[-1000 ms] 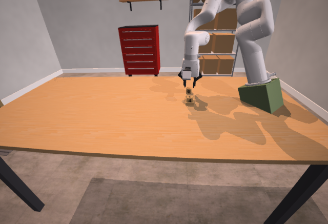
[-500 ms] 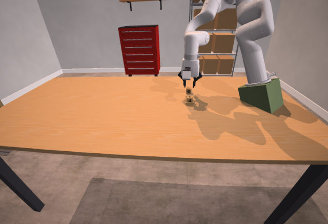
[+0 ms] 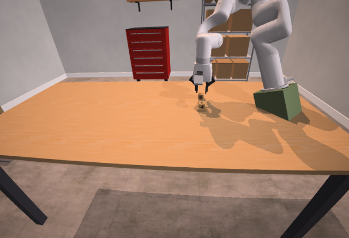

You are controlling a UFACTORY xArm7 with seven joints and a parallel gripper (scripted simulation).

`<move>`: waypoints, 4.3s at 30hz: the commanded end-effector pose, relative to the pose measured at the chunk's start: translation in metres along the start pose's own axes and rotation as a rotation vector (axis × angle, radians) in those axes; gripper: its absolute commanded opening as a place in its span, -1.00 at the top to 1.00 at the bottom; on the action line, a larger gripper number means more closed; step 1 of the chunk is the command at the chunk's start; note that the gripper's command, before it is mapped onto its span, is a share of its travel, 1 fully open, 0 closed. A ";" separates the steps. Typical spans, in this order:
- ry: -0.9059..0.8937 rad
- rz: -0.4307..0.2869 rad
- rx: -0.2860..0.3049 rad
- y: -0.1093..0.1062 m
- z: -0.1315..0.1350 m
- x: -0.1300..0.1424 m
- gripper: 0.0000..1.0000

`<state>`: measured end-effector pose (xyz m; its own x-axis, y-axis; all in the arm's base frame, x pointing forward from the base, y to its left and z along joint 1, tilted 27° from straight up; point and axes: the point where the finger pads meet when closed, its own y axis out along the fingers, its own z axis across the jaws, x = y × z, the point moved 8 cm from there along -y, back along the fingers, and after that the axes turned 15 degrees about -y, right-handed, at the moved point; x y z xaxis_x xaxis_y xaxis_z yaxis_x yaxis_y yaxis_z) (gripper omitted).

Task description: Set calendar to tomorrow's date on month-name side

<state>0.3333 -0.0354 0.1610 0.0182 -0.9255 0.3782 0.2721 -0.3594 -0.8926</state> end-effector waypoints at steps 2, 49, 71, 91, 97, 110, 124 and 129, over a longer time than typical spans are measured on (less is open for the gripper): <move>0.000 0.000 0.002 -0.001 0.001 0.000 0.01; 0.000 0.000 0.002 0.028 0.001 0.000 0.01; 0.000 0.000 0.002 0.028 0.001 0.000 0.01; 0.000 0.000 0.002 0.028 0.001 0.000 0.43; 0.000 0.000 0.002 0.028 0.001 0.000 0.43; 0.000 0.000 0.002 0.028 0.001 0.000 0.43; 0.000 0.000 0.002 0.016 0.001 0.000 0.43; 0.000 0.000 0.002 -0.001 0.001 0.000 0.43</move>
<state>0.3383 -0.0412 0.1461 0.0181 -0.9252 0.3790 0.2724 -0.3602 -0.8922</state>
